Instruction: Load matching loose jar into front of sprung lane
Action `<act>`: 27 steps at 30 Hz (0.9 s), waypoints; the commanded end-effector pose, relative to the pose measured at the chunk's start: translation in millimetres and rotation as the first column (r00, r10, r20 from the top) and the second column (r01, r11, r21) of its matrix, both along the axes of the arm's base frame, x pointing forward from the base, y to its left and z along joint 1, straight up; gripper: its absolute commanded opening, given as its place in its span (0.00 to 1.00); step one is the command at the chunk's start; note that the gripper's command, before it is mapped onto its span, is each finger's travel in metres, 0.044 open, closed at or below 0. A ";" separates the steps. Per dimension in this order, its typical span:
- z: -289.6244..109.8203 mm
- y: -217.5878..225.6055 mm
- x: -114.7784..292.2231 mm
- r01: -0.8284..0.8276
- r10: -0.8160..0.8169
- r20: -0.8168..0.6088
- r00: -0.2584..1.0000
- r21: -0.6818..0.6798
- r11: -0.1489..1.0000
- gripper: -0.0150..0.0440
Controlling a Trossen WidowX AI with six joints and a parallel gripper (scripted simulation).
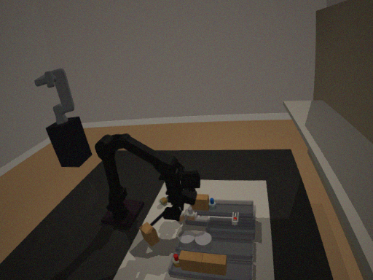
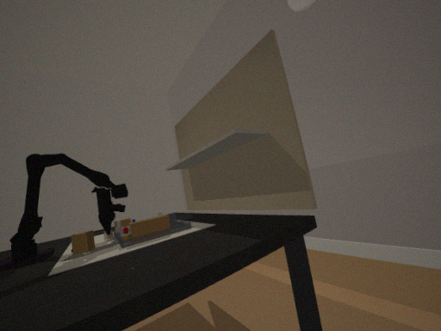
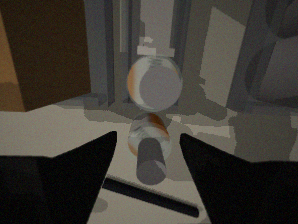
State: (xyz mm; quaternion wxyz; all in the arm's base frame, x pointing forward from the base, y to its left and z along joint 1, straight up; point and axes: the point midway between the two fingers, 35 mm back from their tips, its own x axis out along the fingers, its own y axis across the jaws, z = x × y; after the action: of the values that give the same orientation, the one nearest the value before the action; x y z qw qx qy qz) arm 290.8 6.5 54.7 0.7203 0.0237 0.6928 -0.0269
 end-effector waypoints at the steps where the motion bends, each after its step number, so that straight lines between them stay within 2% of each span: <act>1: -2.0 0.4 -0.8 -0.004 0.004 -0.006 1.000 0.003 1.000 0.60; 2: -2.0 0.4 -0.8 -0.004 0.004 -0.006 1.000 0.003 1.000 0.56; 9: -2.0 0.4 -0.8 -0.004 0.004 -0.006 1.000 0.003 1.000 0.48; 14: -2.5 12.0 -10.7 -0.042 0.042 -0.034 0.999 0.003 0.999 0.25; 27: 51.3 13.6 -6.7 -0.036 0.036 -0.028 0.999 0.003 0.999 0.25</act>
State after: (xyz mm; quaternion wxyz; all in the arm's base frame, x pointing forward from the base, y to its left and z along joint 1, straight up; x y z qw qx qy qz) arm 282.4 21.7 91.5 0.7064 0.0066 0.7077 -0.0096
